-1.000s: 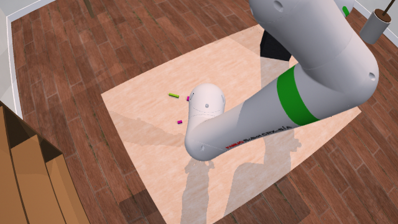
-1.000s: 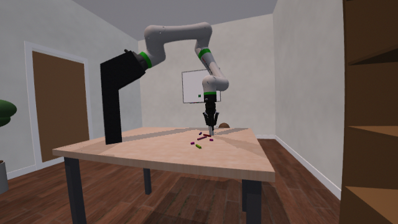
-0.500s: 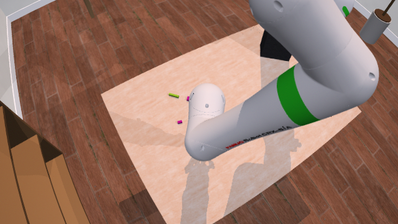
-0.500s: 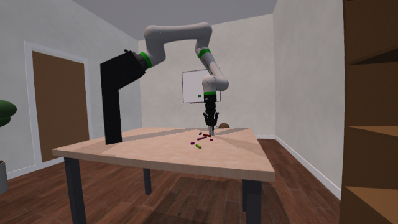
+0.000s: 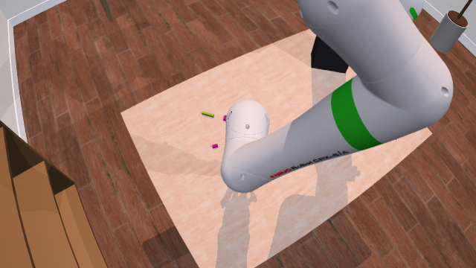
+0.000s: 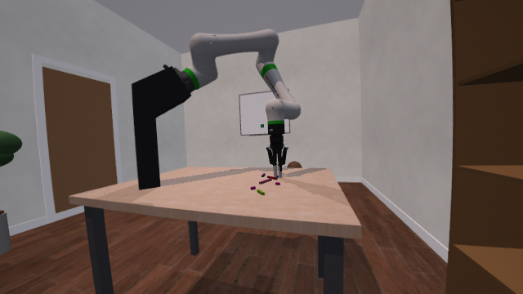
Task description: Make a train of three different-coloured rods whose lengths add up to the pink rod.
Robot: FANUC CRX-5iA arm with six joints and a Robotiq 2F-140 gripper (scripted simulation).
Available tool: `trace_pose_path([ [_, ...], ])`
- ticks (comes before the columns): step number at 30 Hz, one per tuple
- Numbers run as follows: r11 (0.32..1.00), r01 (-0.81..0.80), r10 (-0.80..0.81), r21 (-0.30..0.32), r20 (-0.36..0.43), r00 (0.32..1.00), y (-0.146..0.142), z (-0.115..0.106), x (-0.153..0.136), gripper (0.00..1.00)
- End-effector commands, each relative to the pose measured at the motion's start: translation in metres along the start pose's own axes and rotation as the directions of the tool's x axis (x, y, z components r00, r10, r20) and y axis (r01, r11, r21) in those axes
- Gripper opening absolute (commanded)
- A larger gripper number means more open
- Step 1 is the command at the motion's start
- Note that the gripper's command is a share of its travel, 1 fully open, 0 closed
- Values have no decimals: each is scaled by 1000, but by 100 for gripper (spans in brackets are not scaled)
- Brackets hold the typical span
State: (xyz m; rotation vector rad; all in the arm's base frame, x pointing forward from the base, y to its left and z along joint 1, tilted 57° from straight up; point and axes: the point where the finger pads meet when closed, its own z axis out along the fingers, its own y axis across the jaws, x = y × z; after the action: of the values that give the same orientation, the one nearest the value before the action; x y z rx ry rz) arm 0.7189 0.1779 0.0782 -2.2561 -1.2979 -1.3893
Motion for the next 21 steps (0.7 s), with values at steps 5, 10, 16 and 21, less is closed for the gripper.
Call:
trace_pose_path([
  [5,1000,0,0,0,0,1000,0,0,0,15],
  [10,1000,0,0,0,0,1000,0,-3,0,15],
  [16,1000,0,0,0,0,1000,0,-23,0,15],
  [21,1000,0,0,0,0,1000,0,-50,0,15],
])
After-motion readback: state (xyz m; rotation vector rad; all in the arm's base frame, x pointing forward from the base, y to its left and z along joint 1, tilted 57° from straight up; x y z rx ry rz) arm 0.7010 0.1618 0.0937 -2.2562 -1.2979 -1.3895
